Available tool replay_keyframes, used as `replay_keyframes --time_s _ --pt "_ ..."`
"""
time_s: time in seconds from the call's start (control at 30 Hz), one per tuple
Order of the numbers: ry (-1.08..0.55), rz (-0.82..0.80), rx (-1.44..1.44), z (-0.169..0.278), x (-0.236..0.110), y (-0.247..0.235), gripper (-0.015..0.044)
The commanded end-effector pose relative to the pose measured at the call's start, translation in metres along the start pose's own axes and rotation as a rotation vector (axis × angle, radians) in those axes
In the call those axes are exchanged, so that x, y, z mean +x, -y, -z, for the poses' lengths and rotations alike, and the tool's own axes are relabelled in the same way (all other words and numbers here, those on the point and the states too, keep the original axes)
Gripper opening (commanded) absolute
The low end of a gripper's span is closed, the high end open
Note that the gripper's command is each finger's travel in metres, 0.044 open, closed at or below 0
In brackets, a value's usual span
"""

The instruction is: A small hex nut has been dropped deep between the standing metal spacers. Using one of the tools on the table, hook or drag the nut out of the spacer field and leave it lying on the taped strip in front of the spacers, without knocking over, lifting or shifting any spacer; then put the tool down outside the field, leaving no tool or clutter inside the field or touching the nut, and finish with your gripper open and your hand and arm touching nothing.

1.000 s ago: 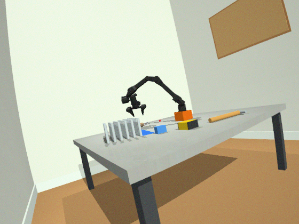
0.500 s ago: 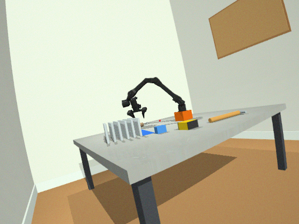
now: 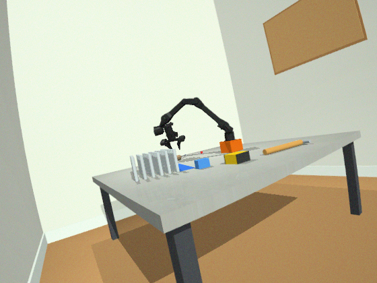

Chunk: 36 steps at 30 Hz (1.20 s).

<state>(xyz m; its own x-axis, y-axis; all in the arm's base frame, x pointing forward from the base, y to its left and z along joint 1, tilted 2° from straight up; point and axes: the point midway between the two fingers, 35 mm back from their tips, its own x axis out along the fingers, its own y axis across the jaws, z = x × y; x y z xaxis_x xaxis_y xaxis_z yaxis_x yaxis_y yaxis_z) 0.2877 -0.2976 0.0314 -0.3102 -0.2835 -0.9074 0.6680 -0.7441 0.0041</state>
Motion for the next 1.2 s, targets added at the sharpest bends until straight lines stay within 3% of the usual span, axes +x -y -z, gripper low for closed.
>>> replay_keyframes --time_s 0.0,1.17 --pt "0.001 -0.003 0.005 0.002 0.004 -0.001 0.028" --pt "0.002 -0.003 0.005 0.025 0.056 -0.001 0.028"
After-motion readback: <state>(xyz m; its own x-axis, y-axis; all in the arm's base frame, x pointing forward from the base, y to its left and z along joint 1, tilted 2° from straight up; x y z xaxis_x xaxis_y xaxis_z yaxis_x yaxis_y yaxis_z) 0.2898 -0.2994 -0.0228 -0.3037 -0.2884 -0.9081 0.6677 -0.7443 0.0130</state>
